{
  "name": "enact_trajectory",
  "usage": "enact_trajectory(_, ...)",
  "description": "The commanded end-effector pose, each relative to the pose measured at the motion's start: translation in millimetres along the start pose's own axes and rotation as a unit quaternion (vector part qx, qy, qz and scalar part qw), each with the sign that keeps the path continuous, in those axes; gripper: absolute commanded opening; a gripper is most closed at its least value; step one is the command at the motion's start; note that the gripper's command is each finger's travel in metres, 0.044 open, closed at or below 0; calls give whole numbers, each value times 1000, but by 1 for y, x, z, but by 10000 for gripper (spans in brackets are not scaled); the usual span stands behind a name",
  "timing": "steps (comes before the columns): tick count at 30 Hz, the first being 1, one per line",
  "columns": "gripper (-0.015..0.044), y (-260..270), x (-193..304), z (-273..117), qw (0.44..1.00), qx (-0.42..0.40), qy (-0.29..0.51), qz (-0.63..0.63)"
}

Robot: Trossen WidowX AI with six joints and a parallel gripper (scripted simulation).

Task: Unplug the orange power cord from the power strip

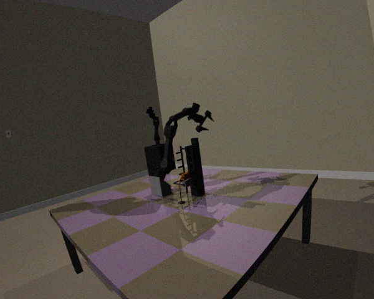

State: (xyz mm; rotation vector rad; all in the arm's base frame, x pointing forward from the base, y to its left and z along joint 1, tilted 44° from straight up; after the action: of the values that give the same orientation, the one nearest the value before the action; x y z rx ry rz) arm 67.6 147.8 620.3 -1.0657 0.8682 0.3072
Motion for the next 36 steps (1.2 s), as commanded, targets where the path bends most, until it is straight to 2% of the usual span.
enact_trajectory(1, 374, 0, 0, 1, 1000, 0, 1, 1)
enact_trajectory(5, 269, 9, 13, 17, 999, 7, 35, 16)
enact_trajectory(9, 164, 25, 46, 49, 994, 2, 104, 32)
enact_trajectory(16, 160, 40, 130, 97, 966, 8, 241, 90)
enact_trajectory(23, 160, 34, 240, 115, 905, 43, 379, 187)
enact_trajectory(29, 160, 18, 341, 98, 820, 99, 480, 295)
enact_trajectory(36, 160, 1, 446, 43, 685, 184, 557, 432)
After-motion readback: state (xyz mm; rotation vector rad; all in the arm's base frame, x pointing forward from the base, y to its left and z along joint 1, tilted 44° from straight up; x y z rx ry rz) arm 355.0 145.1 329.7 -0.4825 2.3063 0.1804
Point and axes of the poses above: the point midway between the two fingers, 35 mm back from their tips, its own z axis out along the fingers, its own y axis across the jaws, x = y × z, the point moved 1 cm from there along -z, back along the fingers, and after that the axes turned 10 degrees about z, right-handed, at the moved point
